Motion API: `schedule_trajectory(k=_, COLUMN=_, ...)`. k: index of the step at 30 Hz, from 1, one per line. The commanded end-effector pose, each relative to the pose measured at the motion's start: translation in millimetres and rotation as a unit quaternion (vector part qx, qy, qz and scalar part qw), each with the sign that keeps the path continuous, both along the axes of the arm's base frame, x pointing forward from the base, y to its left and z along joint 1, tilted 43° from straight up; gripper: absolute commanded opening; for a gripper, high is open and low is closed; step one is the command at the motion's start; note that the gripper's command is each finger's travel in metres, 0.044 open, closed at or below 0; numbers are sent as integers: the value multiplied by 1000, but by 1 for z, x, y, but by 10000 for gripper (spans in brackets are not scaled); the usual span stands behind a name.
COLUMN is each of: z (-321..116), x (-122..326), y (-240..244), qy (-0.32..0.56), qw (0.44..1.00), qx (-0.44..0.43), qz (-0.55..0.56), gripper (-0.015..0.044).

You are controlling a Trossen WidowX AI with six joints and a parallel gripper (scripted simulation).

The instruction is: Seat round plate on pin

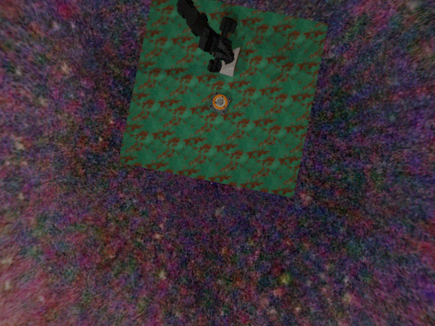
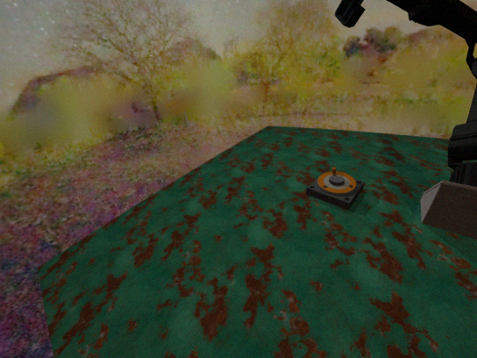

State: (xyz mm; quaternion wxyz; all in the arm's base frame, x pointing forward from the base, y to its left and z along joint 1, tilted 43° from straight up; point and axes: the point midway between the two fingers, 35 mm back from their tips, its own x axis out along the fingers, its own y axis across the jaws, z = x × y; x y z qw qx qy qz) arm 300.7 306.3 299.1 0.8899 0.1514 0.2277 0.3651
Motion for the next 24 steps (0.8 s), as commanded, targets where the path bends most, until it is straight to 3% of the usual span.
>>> schedule_trajectory(k=1, z=-53, x=35, y=-29, qy=62, qw=991, qx=-90, qz=-81, gripper=0)
schedule_trajectory(k=6, z=-136, x=65, y=-96, qy=167, qw=935, qx=-247, qz=-194, gripper=0)
schedule_trajectory(k=8, z=-150, x=67, y=-110, qy=187, qw=918, qx=-278, qz=-212, gripper=0)
schedule_trajectory(k=13, z=-214, x=61, y=-202, qy=294, qw=790, qx=-454, qz=-288, gripper=0)
schedule_trajectory(k=16, z=-227, x=53, y=-231, qy=326, qw=738, qx=-509, qz=-300, gripper=0)
schedule_trajectory(k=20, z=-242, x=31, y=-294, qy=391, qw=606, qx=-626, qz=-297, gripper=0)
schedule_trajectory(k=24, z=-241, x=28, y=-299, qy=394, qw=599, qx=-631, qz=-296, gripper=0)
